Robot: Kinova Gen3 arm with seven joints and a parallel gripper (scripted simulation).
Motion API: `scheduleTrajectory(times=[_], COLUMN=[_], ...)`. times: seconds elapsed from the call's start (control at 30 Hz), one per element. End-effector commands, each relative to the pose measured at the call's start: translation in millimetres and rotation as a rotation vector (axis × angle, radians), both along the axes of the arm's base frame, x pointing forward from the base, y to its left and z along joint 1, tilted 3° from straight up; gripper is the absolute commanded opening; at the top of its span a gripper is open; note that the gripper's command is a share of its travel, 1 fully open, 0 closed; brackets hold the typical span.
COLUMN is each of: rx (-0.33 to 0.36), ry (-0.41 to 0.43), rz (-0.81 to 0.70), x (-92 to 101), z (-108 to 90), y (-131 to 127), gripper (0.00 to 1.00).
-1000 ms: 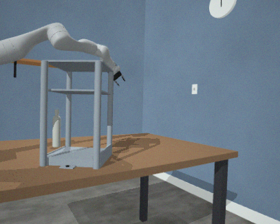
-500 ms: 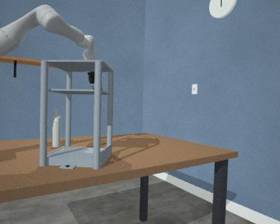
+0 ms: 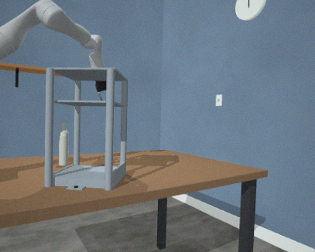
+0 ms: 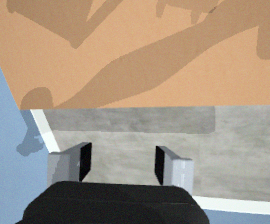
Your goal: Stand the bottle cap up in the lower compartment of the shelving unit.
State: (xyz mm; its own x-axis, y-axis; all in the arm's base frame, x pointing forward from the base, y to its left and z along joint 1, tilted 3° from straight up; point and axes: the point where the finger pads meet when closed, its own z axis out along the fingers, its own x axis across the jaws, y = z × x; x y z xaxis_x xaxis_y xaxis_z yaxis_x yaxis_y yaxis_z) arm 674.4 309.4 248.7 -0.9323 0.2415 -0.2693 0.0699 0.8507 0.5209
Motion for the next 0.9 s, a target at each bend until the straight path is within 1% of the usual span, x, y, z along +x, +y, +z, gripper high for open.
scheduleTrajectory(times=[0.0,0.07,0.1,0.37,0.4,0.63,0.67,0.87], rx=[0.0,0.0,-0.028,-0.028,-0.057,-0.057,-0.086,-0.086], ry=[-0.007,-0.007,0.037,0.037,0.08,0.08,0.122,0.122], rz=[0.0,0.0,-0.017,-0.017,-0.037,-0.037,-0.058,-0.058], x=[0.3,0.3,-18.4,-18.4,-37.0,-37.0,-55.4,-55.4], z=[4.7,4.7,0.8,0.8,-2.7,-2.7,-5.6,-5.6], y=[-0.3,-0.3,-8.5,-8.5,-17.7,-17.7,-27.6,-27.6], gripper=[1.0,1.0,1.0,1.0,1.0,1.0,1.0,1.0])
